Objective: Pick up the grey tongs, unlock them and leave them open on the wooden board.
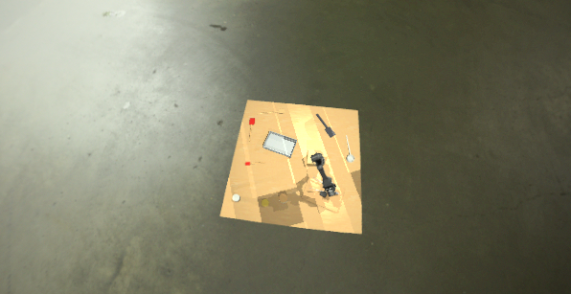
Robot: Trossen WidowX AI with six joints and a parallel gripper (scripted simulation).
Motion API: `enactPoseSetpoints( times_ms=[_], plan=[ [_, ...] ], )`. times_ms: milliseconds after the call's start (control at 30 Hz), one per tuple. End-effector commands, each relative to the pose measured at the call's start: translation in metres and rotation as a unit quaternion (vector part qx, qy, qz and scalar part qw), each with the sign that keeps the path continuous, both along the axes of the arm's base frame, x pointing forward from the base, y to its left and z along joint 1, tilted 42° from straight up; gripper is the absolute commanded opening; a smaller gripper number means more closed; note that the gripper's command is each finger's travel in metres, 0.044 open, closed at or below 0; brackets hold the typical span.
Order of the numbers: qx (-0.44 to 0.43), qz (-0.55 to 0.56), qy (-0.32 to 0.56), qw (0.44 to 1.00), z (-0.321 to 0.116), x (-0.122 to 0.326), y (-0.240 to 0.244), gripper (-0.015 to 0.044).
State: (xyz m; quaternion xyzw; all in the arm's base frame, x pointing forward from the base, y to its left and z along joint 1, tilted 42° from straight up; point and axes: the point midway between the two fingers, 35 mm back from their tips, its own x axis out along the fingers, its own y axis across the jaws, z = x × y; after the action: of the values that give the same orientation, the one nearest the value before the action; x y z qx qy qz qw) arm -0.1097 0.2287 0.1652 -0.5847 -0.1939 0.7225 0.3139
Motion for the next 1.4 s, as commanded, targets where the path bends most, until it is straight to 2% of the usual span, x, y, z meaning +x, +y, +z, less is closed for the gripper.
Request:
enactPoseSetpoints(
  times_ms=[0,133,300,633,833,1033,1367],
  plan=[
    [0.000,0.000,0.000,1.000,0.000,0.000,0.000,0.0440],
    [-0.008,-0.001,0.002,1.000,0.013,-0.013,-0.002,0.0440],
    [-0.021,-0.003,0.004,1.000,0.049,-0.052,-0.014,0.0440],
    [-0.008,0.003,0.006,1.000,0.116,-0.129,-0.063,0.0440],
    [-0.008,0.004,0.006,1.000,0.118,-0.130,-0.066,0.0440],
    [-0.011,0.007,0.003,1.000,0.142,-0.119,-0.089,0.0440],
    [-0.012,0.008,0.003,1.000,0.143,-0.118,-0.090,0.0440]
  ],
)
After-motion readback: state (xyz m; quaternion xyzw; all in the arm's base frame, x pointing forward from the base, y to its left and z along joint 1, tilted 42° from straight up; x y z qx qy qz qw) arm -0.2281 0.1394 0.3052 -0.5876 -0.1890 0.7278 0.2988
